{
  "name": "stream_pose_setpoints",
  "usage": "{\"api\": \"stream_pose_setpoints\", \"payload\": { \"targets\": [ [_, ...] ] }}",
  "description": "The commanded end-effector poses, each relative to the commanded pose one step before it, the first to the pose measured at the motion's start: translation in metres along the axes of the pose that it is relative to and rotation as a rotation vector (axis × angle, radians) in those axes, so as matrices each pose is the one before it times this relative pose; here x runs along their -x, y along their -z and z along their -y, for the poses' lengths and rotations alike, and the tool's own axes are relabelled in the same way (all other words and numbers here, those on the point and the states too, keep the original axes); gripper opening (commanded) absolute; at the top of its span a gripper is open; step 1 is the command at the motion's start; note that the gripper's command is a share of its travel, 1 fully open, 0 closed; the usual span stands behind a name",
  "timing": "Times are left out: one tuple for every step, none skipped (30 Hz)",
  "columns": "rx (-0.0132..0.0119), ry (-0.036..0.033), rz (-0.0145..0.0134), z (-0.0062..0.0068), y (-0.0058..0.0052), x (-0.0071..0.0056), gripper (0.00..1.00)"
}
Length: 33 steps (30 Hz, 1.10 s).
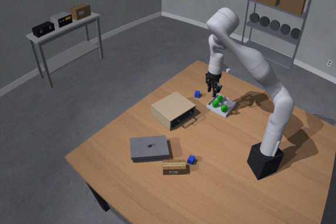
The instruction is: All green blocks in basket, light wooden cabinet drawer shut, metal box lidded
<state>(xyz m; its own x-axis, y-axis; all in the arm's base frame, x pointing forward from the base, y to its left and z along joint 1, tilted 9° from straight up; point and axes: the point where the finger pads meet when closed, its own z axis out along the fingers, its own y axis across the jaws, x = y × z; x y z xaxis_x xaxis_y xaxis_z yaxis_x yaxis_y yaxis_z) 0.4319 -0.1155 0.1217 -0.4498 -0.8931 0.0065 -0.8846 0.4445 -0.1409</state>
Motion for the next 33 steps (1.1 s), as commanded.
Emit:
{"api": "stream_pose_setpoints", "payload": {
  "targets": [
    [-0.00346,0.20394,-0.00911,-0.00462,-0.00005,0.06969,0.54],
    [0.00000,0.00000,0.00000,0.00000,0.00000,0.00000,0.54],
    [0.00000,0.00000,0.00000,0.00000,0.00000,0.00000,0.54],
    [-0.00104,0.03217,-0.00030,0.00243,0.00038,0.03931,0.54],
    [-0.00100,0.02698,-0.00026,-0.00075,0.00033,0.01108,0.54],
    [-0.00088,0.02146,-0.00021,-0.00015,0.00034,0.01183,0.54],
    [-0.00070,0.01588,-0.00016,0.00060,0.00027,0.01350,0.54],
    [-0.00049,0.01058,-0.00011,0.00012,0.00017,0.00735,0.54],
    [-0.00028,0.00594,-0.00006,-0.00014,0.00010,0.00283,0.54],
    [-0.00012,0.00238,-0.00003,-0.00005,0.00004,0.00113,0.54],
    [-0.00002,0.00037,0.00000,-0.00001,0.00001,0.00017,0.54],
    [0.00000,0.00000,0.00000,0.00000,0.00000,0.00000,0.54],
    [0.00000,0.00000,0.00000,0.00000,0.00000,0.00000,0.54],
    [0.00000,0.00000,0.00000,0.00000,0.00000,0.00000,0.54],
    [0.00000,0.00000,0.00000,0.00000,0.00000,0.00000,0.54],
    [0.00000,0.00000,0.00000,0.00000,0.00000,0.00000,0.54],
    [0.00000,0.00000,0.00000,0.00000,0.00000,0.00000,0.54],
    [0.00000,0.00000,0.00000,0.00000,0.00000,0.00000,0.54],
    [0.00000,0.00000,0.00000,0.00000,0.00000,0.00000,0.54],
    [0.00000,0.00000,0.00000,0.00000,0.00000,0.00000,0.54],
    [0.00000,0.00000,0.00000,0.00000,0.00000,0.00000,0.54],
    [0.00000,0.00000,0.00000,0.00000,0.00000,0.00000,0.30],
    [0.00000,0.00000,0.00000,0.00000,0.00000,0.00000,0.30],
    [0.00000,0.00000,0.00000,0.00000,0.00000,0.00000,0.30],
    [0.00000,0.00000,0.00000,0.00000,0.00000,0.00000,0.30],
    [0.00000,0.00000,0.00000,0.00000,0.00000,0.00000,0.30],
    [0.00000,0.00000,0.00000,0.00000,0.00000,0.00000,0.30],
    [0.00000,0.00000,0.00000,0.00000,0.00000,0.00000,0.30],
    [0.00000,0.00000,0.00000,0.00000,0.00000,0.00000,0.30],
    [0.00000,0.00000,0.00000,0.00000,0.00000,0.00000,0.30],
    [0.00000,0.00000,0.00000,0.00000,0.00000,0.00000,0.30],
    [0.00000,0.00000,0.00000,0.00000,0.00000,0.00000,0.30],
    [0.00000,0.00000,0.00000,0.00000,0.00000,0.00000,0.30]
  ]
}}
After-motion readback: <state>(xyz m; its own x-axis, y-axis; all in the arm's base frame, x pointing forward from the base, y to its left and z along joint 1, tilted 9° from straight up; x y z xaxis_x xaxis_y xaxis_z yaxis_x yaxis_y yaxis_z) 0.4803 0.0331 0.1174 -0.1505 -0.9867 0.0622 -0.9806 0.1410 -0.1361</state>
